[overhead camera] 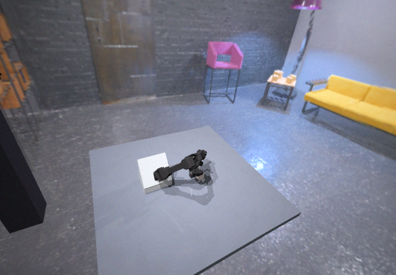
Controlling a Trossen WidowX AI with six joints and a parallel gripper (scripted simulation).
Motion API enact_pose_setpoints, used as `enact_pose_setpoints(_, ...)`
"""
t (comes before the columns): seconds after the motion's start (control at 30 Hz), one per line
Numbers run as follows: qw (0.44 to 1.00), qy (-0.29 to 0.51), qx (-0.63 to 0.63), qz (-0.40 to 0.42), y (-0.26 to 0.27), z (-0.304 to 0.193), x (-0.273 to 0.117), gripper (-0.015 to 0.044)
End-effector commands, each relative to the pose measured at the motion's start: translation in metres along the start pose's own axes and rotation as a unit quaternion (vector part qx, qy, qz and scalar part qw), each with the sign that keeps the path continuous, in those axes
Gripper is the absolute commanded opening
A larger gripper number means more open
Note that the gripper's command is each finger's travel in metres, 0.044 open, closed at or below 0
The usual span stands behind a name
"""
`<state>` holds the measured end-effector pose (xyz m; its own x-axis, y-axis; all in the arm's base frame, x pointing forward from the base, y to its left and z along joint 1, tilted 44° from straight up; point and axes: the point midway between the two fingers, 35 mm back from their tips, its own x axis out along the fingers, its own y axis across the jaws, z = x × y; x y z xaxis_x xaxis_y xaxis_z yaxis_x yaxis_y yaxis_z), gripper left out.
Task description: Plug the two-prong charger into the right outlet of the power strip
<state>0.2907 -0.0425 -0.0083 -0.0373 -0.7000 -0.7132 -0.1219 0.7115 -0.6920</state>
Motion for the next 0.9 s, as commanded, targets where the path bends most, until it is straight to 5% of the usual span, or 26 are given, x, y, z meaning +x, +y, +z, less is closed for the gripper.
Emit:
enact_pose_setpoints(0.0,1.0,-0.008,0.007,-0.001,-0.0006,0.0029,-0.0027,0.0)
enact_pose_setpoints(0.87,1.0,-0.008,0.007,-0.001,-0.0009,0.0055,-0.0031,0.0)
